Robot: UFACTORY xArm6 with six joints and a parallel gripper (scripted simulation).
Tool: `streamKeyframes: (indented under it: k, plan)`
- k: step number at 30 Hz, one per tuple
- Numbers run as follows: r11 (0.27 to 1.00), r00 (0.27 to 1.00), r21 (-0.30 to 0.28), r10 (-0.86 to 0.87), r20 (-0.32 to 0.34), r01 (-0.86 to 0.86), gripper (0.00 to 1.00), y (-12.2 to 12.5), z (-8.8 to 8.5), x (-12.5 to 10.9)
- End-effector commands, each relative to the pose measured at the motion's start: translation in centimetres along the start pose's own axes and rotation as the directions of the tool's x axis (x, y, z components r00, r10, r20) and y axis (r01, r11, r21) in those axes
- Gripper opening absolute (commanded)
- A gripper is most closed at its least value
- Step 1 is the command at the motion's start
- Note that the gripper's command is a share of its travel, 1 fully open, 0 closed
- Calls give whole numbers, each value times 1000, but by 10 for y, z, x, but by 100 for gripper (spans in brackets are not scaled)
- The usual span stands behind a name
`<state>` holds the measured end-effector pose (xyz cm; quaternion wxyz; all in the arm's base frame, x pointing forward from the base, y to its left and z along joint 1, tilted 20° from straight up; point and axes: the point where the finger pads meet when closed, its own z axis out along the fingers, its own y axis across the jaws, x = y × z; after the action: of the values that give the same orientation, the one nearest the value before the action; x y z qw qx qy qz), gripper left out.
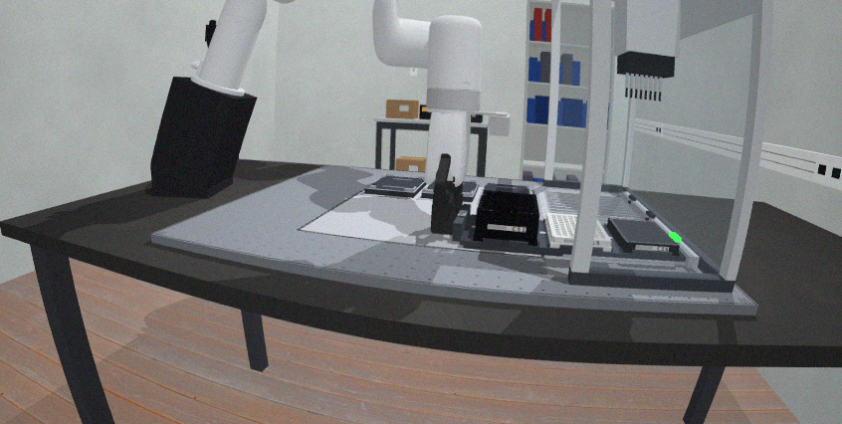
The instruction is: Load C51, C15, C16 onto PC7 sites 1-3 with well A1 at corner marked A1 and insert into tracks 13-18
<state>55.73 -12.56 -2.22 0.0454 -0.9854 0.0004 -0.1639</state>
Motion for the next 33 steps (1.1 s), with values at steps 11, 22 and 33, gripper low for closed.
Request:
streamKeyframes:
  k: [11, 22, 33]
  plan:
    - [1000, 1000, -1, 0, -4, 0, 82, 0, -1, 1]
    - [1000, 1000, -1, 0, -4, 0, 82, 0, -1, 1]
    - [1000, 1000, -1, 0, -4, 0, 82, 0, -1, -2]
